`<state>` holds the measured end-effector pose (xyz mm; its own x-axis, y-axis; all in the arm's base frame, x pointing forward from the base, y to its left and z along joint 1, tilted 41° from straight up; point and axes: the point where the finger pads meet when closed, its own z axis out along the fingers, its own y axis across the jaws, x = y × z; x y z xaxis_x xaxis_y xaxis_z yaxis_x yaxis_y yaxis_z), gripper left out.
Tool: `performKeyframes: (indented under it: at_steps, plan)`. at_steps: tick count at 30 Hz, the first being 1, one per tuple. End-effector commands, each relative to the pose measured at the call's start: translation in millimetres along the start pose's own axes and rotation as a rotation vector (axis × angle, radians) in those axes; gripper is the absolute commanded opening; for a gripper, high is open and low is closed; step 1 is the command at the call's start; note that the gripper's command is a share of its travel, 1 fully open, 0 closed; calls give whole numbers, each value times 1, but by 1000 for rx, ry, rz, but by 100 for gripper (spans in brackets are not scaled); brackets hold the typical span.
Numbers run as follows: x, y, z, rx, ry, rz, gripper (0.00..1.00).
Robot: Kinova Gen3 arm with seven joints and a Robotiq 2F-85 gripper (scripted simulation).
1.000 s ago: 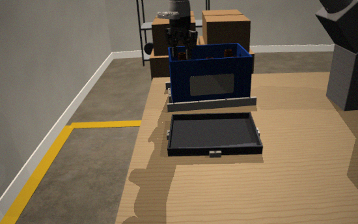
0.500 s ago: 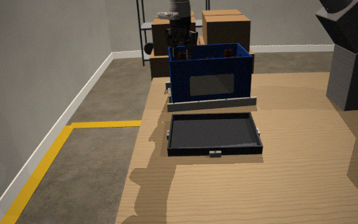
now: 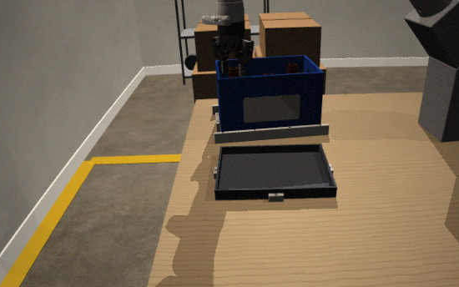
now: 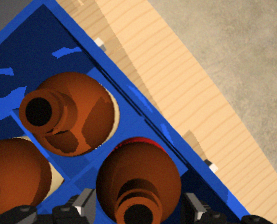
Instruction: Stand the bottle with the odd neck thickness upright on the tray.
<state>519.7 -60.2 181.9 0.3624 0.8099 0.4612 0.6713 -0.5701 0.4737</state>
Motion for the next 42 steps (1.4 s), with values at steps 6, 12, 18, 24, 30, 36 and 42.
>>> performKeyframes:
  at_steps: [6,12,18,24,30,36,42]
  plan:
    - [0,1,-1,-1,0,0,64]
    - [0,1,-1,-1,0,0,64]
    - [0,1,-1,-1,0,0,0]
    - [0,1,-1,-1,0,0,0]
    - [0,1,-1,-1,0,0,0]
    - [0,1,-1,-1,0,0,0]
    - [0,1,-1,-1,0,0,0]
